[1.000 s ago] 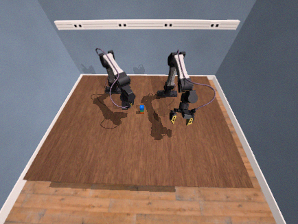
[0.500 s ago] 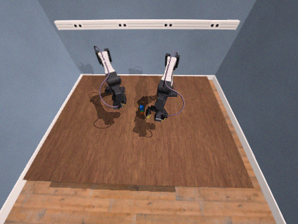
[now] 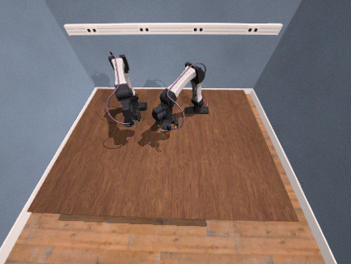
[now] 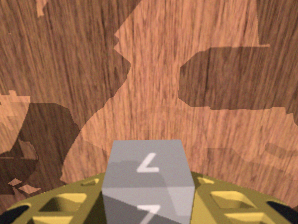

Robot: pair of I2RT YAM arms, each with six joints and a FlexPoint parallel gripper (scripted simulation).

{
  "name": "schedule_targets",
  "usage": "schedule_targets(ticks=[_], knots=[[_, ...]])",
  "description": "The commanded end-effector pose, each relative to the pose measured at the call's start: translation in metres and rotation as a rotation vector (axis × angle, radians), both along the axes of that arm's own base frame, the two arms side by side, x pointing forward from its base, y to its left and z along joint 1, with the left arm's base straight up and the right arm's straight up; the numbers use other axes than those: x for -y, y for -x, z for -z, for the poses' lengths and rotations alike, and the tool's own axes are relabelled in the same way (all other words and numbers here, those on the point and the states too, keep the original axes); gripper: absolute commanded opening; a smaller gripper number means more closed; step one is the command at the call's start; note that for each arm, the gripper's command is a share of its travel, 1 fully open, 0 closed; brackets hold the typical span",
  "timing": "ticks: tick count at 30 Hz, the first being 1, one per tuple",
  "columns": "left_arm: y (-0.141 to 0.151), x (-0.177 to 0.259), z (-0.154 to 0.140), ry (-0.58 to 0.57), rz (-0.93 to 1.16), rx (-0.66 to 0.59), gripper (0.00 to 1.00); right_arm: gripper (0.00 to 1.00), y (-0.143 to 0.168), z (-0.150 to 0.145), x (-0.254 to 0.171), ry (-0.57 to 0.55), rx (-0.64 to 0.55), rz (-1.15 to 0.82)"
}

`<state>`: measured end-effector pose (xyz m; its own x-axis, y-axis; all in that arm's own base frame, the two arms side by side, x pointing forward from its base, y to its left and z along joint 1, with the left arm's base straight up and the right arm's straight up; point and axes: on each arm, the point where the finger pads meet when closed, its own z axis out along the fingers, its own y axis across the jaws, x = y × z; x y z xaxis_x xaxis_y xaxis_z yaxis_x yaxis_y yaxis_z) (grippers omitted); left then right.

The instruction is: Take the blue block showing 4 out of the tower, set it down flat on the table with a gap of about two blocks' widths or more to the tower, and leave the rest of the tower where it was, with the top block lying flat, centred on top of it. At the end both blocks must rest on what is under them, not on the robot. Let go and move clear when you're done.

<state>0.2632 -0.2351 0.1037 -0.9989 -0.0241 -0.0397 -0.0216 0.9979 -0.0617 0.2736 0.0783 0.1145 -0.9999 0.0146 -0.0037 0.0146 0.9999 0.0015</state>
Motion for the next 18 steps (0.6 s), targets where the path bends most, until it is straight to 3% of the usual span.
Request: schedule_targets(ticks=[1,8,18], knots=[[0.014,-0.004,0.002,-0.092,-0.057,-0.051,1.0,0.32,-0.003,-0.003,0.003,-0.022,0.044,-0.018],[0.034,0.001,0.016,-0.1,0.003,-0.095,1.0,0.32,-0.001,-0.006,0.009,-0.016,0.043,0.0],[0.033,0.005,0.045,-0.074,0.032,-0.078,1.0,0.32,0.006,-0.003,0.01,0.001,0.009,0.008]])
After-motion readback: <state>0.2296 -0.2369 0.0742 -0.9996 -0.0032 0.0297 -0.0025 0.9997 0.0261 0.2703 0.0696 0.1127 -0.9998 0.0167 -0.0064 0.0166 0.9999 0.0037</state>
